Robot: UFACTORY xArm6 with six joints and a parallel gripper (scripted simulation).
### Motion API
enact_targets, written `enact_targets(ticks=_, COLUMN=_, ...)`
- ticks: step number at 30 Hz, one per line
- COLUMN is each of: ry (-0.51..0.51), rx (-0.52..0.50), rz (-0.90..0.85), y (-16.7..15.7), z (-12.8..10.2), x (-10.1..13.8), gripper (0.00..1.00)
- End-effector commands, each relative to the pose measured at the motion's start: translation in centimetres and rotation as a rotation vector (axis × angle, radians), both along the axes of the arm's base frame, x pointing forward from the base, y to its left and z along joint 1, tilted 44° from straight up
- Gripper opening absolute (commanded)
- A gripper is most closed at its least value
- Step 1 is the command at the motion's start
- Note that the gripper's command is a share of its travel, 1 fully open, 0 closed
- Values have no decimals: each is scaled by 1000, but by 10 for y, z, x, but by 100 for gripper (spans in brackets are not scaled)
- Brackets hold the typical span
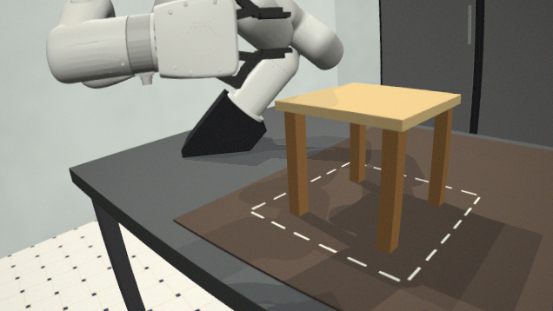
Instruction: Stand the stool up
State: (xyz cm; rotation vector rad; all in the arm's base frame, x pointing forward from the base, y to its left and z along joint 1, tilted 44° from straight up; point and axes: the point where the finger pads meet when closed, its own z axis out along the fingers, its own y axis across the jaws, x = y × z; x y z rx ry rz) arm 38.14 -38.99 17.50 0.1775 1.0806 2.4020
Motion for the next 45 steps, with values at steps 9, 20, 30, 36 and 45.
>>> enact_targets(ticks=9, ry=-2, rx=-3, rz=-1, y=-28, z=35, x=-18, gripper=45)
enact_targets(ticks=20, ry=-2, rx=-3, rz=-1, y=-32, z=41, x=-21, gripper=45)
enact_targets(ticks=30, ry=-2, rx=-3, rz=-1, y=-32, z=41, x=-21, gripper=45)
enact_targets(ticks=36, ry=-2, rx=-3, rz=-1, y=-32, z=41, x=-21, gripper=45)
enact_targets(ticks=45, ry=-2, rx=-3, rz=-1, y=-32, z=41, x=-21, gripper=45)
